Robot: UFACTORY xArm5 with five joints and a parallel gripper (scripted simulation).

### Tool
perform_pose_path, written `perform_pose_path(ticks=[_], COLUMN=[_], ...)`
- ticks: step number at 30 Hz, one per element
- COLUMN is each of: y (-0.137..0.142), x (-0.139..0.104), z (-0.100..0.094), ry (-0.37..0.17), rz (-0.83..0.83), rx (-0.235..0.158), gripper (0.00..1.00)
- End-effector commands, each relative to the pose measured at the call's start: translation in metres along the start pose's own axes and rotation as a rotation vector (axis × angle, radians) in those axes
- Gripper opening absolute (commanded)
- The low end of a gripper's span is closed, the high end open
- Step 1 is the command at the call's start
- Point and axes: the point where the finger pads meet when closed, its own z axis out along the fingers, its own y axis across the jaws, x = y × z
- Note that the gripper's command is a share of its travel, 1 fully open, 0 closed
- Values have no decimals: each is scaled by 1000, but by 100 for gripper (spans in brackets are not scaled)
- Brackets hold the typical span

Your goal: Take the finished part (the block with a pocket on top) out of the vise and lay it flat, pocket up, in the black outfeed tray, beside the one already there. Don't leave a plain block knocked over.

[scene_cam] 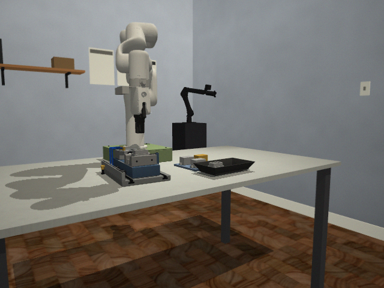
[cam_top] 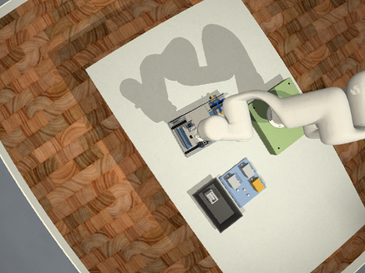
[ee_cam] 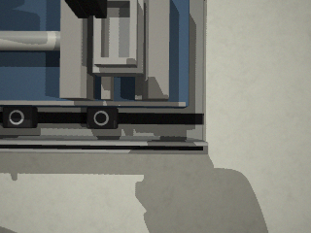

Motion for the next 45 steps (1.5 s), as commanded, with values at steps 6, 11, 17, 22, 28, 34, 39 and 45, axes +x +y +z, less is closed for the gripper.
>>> perform_pose_path(ticks=[6, 11, 17, 22, 28, 34, 39, 45], y=[-1, -1, -1, -1, -1, -1, -1, -1], x=[0, 0, 0, 0, 0, 0, 0, 0], z=[-2, -2, -2, -2, -2, -2, -2, -2], ry=[1, 1, 1, 1, 1, 1, 1, 1], rz=[0, 0, 0, 0, 0, 0, 0, 0], rx=[4, 4, 4, 4, 4, 4, 4, 4], gripper=[0, 0, 69, 69, 69, 69, 69, 69])
